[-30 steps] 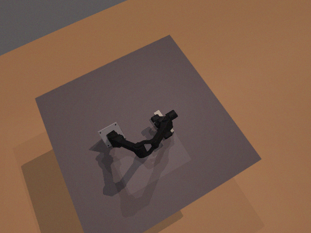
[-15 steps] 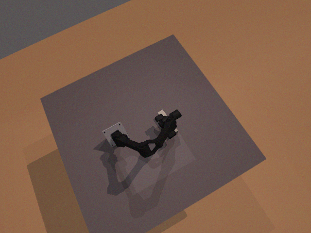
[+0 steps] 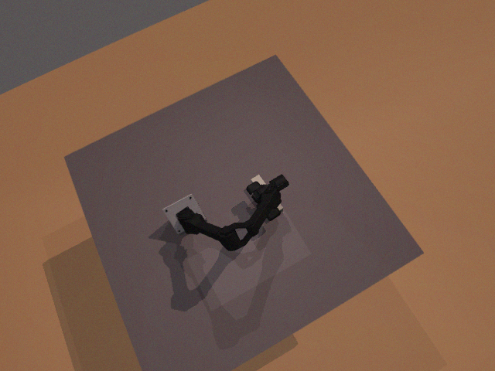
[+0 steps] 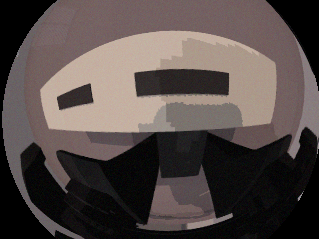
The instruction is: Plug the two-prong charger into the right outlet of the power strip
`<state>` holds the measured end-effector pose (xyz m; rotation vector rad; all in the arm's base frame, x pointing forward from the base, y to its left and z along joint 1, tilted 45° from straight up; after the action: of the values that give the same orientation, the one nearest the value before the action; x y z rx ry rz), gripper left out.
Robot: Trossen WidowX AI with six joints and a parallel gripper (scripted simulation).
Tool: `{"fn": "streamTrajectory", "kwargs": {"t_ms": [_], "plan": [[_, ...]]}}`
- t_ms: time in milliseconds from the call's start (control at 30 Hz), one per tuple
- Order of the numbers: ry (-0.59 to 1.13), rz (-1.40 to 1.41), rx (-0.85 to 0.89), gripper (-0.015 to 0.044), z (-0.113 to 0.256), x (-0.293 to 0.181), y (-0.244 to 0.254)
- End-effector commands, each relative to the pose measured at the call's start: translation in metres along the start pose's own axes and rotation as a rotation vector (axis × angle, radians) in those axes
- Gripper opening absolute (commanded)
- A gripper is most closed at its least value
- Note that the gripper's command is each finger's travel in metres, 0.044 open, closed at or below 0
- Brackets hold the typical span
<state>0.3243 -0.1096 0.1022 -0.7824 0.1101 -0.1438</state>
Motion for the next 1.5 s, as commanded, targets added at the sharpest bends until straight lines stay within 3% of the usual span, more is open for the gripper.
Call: {"fn": "streamTrajectory", "kwargs": {"t_ms": [0,1467], "plan": [[-0.017,-0.017,0.001,0.0,0.0011,0.003,-0.0009],[-0.018,-0.017,0.001,0.0,0.0026,0.007,-0.0008]]}}
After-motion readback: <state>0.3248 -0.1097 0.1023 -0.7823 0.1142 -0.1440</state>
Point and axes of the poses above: the point midway between the two fingers, 35 mm back from their tips, its own z axis back along the fingers, its own y axis across the jaws, x = y × z, the point moved 6 cm from there along z, back along the fingers, and after that the axes turned 4 degrees about -z, right-handed, at the moved point
